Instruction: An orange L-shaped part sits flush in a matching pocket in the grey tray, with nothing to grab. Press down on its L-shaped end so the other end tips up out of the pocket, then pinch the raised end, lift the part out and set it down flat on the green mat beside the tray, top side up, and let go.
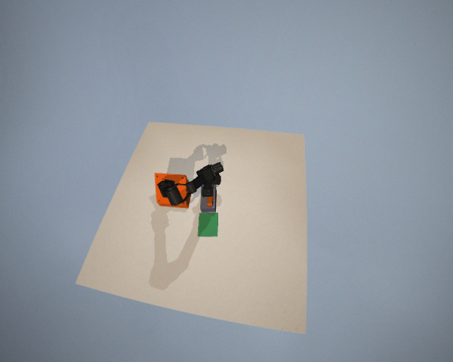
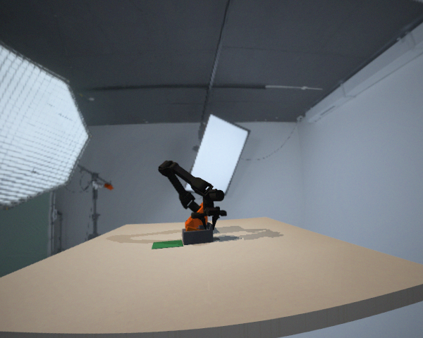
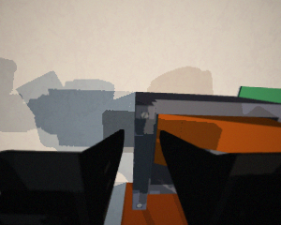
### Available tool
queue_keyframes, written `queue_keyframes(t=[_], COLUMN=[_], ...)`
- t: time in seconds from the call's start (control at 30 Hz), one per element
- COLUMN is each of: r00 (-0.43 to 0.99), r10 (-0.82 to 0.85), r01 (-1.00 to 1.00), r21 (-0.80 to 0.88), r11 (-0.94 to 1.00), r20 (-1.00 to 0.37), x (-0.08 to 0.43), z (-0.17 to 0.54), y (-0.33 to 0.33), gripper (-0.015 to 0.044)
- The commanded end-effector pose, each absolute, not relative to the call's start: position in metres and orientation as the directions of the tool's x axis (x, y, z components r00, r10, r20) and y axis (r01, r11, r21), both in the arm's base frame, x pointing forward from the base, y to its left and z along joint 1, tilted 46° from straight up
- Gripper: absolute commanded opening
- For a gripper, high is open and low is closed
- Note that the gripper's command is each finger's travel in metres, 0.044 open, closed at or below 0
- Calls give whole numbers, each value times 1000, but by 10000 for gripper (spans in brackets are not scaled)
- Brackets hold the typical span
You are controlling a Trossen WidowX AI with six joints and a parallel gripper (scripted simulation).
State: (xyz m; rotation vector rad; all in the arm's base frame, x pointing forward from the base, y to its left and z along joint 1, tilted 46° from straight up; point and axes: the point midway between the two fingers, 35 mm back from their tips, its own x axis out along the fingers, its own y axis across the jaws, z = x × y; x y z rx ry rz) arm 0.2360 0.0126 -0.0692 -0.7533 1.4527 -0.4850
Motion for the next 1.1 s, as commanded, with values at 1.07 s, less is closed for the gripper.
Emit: queue_keyframes(t=[1.07], r00=[82], r10=[-710], r01=[-150], r21=[-713], r11=[685], r20=[-699], x=[235], z=[-80], y=[4], gripper=[180])
